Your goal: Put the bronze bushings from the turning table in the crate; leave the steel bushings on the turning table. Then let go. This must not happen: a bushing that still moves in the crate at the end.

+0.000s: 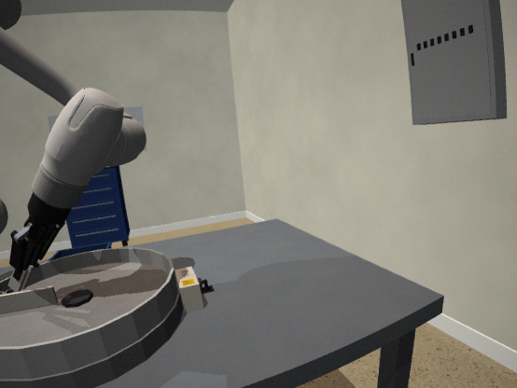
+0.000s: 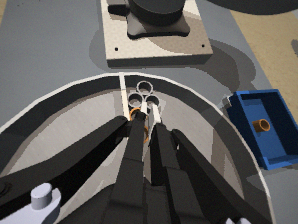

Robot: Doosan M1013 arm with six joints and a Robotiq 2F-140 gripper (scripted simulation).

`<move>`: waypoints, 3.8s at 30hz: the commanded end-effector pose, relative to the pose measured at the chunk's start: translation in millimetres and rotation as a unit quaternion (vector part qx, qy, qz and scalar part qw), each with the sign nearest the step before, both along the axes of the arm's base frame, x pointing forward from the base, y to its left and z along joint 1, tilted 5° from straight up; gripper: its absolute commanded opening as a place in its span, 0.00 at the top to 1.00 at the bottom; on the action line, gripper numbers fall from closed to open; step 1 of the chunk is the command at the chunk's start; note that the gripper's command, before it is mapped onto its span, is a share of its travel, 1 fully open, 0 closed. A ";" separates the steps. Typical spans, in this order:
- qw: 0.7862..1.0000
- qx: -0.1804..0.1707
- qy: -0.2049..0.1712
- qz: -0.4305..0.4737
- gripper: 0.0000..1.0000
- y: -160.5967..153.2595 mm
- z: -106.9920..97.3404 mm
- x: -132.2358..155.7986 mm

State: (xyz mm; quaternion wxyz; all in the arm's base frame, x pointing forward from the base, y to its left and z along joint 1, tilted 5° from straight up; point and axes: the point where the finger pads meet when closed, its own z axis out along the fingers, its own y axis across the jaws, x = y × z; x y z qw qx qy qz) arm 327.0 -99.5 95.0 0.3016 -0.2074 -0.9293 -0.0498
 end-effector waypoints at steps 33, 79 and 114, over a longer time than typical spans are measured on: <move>1.000 0.000 0.000 0.000 0.94 -0.6 -10.9 0.7; 1.000 0.000 0.000 0.000 1.00 -0.6 -10.9 0.7; 1.000 0.000 0.000 0.000 1.00 0.0 -0.5 0.0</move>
